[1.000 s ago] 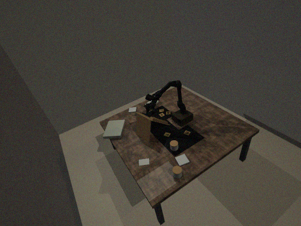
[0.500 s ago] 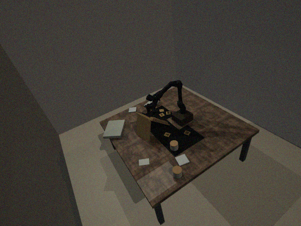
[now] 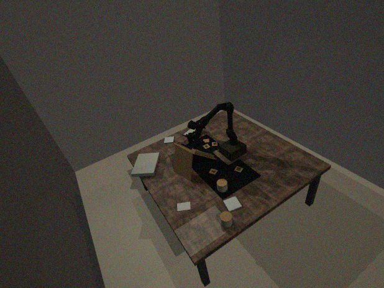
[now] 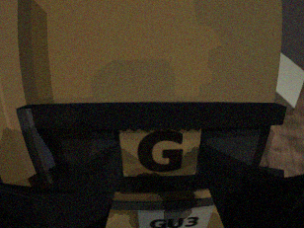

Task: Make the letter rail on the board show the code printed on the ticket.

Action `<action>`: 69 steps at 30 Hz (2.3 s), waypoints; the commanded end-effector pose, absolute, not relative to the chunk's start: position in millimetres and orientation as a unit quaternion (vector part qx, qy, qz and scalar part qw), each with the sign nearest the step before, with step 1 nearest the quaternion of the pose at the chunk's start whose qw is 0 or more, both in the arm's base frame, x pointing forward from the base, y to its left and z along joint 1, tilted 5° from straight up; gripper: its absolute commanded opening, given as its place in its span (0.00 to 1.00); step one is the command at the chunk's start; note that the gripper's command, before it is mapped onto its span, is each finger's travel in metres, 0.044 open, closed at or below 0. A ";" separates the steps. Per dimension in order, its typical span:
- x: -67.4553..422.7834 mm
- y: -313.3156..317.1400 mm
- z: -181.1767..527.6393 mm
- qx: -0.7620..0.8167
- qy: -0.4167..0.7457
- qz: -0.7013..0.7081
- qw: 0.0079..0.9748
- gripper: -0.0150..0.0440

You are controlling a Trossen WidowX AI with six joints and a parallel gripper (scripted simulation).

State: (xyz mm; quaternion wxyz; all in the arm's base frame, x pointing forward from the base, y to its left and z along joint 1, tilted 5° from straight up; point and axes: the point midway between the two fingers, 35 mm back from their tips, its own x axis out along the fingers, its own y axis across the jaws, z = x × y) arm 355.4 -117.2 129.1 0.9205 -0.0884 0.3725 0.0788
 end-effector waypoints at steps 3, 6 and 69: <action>353.3 -110.5 127.4 -0.088 0.373 0.079 0.920 0.25; 352.7 -108.1 127.1 -0.087 0.373 0.079 0.920 0.25; 343.7 -66.1 122.3 -0.085 0.373 0.080 0.920 0.25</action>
